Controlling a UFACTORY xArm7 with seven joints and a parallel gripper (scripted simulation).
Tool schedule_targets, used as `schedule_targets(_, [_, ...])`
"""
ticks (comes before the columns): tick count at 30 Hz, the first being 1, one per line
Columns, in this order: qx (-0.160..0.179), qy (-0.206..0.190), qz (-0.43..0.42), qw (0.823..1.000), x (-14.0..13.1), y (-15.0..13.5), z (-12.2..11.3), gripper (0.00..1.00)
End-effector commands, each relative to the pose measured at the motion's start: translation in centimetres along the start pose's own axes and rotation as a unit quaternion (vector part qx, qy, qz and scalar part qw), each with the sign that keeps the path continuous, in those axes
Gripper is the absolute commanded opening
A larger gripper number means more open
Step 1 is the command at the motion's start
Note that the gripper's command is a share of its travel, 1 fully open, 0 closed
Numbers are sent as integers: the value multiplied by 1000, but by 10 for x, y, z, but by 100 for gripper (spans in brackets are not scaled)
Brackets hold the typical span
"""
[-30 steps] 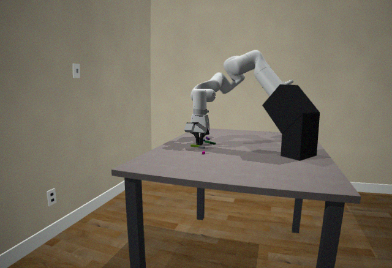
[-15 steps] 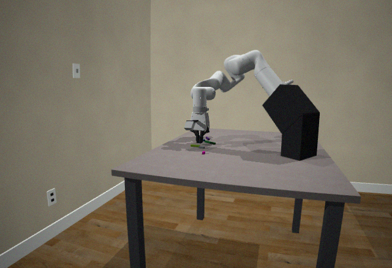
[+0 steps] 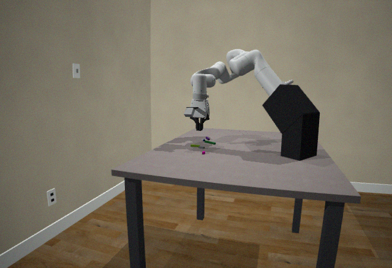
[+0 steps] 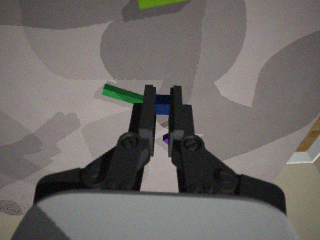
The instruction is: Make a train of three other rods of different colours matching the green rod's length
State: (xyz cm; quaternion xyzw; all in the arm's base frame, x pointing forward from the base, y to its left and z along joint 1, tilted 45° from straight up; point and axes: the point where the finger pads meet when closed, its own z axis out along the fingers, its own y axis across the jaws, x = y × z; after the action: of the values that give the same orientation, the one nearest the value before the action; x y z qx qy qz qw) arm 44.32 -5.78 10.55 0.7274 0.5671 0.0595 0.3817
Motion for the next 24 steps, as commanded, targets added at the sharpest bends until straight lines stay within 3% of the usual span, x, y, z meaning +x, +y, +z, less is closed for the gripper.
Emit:
schedule_targets(1, [2, 4, 1, 1000, -3, 1, -19, 4])
schedule_targets(11, [2, 3, 6, 1000, 1, 1, -19, 4])
schedule_targets(14, [3, 1, 46, 999, 40, -6, -16, 4])
schedule_targets(23, [3, 1, 82, 997, 75, -15, -16, 4])
schedule_targets(24, [2, 2, 98, 995, 91, -21, -17, 4])
